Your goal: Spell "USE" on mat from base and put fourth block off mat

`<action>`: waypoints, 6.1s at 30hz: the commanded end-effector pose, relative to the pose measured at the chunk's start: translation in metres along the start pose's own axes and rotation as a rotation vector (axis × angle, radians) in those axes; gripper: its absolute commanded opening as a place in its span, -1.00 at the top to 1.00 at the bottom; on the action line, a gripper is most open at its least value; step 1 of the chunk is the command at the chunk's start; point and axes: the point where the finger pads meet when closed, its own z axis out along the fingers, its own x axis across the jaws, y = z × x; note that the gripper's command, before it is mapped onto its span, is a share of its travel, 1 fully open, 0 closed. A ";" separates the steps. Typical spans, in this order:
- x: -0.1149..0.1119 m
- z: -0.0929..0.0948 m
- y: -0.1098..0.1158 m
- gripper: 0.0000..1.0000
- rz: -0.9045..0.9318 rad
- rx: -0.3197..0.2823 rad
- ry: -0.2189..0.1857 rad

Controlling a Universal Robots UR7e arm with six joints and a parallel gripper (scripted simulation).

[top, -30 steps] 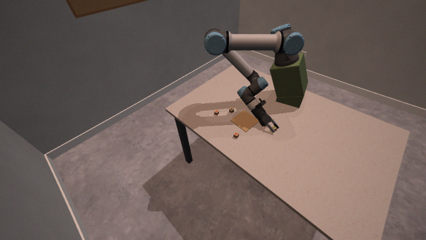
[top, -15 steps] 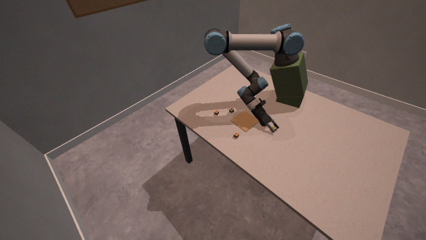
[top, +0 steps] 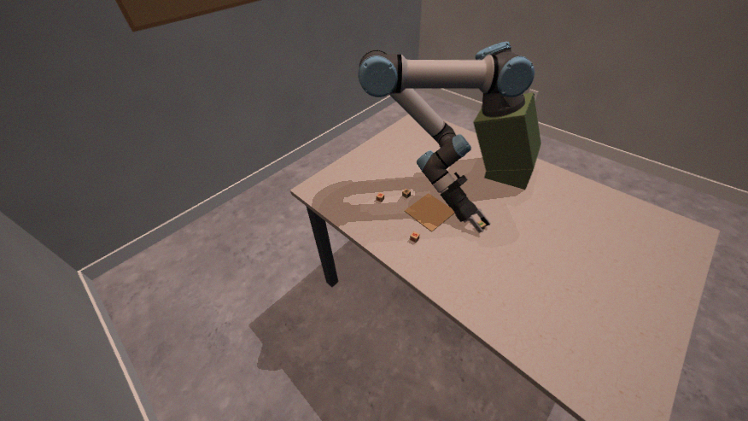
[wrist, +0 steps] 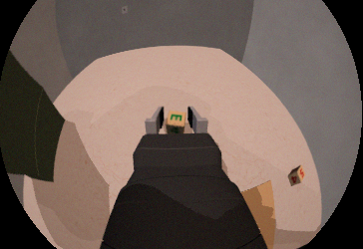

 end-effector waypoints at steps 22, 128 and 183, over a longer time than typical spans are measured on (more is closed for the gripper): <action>0.000 -0.008 -0.012 -0.58 -0.001 0.000 0.000; 0.001 -0.049 -0.064 -1.00 0.149 -1.010 0.083; 0.001 -0.046 -0.059 -1.00 0.151 -1.010 0.084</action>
